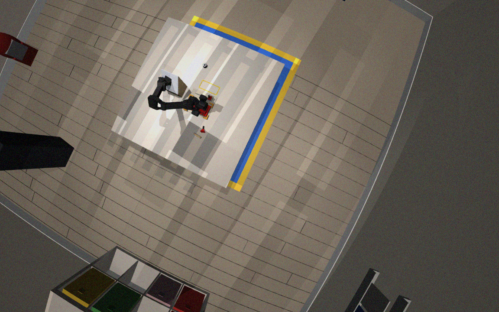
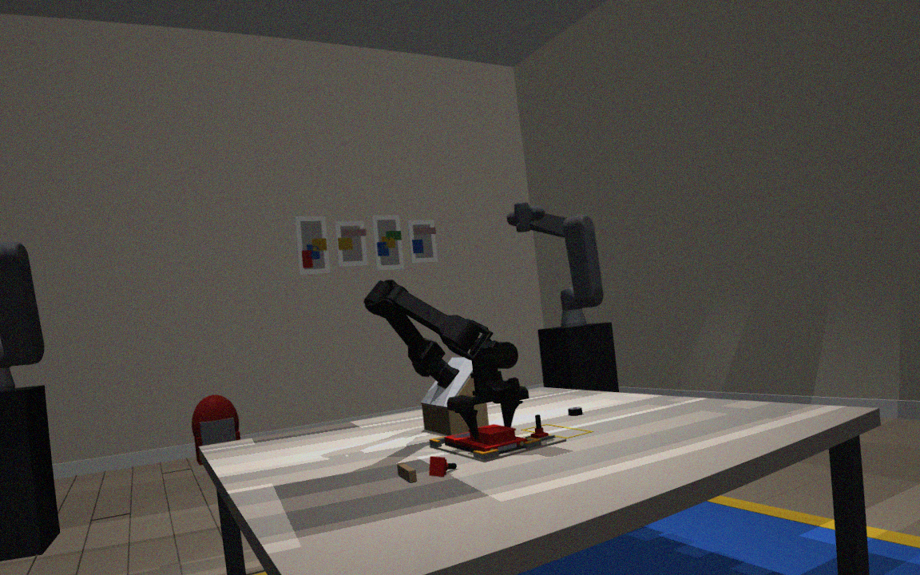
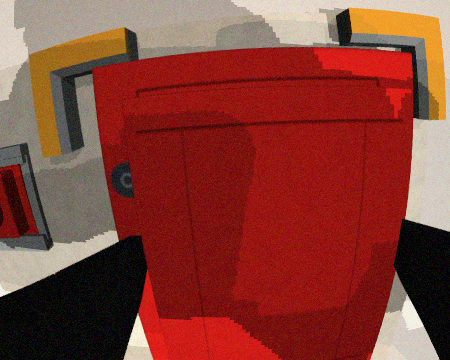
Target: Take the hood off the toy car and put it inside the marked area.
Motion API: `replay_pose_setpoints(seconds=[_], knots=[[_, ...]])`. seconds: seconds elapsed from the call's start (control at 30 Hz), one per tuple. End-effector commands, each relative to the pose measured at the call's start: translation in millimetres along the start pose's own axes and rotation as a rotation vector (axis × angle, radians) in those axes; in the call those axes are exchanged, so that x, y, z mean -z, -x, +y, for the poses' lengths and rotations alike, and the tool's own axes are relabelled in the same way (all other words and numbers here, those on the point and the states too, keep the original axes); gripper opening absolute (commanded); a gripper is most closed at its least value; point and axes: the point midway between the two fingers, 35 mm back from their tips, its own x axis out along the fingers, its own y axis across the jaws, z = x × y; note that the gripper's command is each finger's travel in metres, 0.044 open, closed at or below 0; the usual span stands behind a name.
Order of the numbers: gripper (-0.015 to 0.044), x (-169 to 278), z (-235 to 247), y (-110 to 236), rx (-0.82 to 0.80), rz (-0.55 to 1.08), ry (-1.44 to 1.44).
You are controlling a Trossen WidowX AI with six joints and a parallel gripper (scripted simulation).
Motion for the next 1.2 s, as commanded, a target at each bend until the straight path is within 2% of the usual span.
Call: replay_pose_setpoints(seconds=[0.0, 0.27, 0.6, 0.63, 1.17], knots=[[0.0328, 0, 0, 0, 0.0, 0.0, 0.0], [0.0275, 0, 0, 0, 0.0, 0.0, 0.0], [0.0013, 0, 0, 5, -0.001, 0.0, 0.0], [0.0, 0, 0, 6, -0.001, 0.0, 0.0], [0.0, -1, 1, 16, -0.002, 0.0, 0.0]])
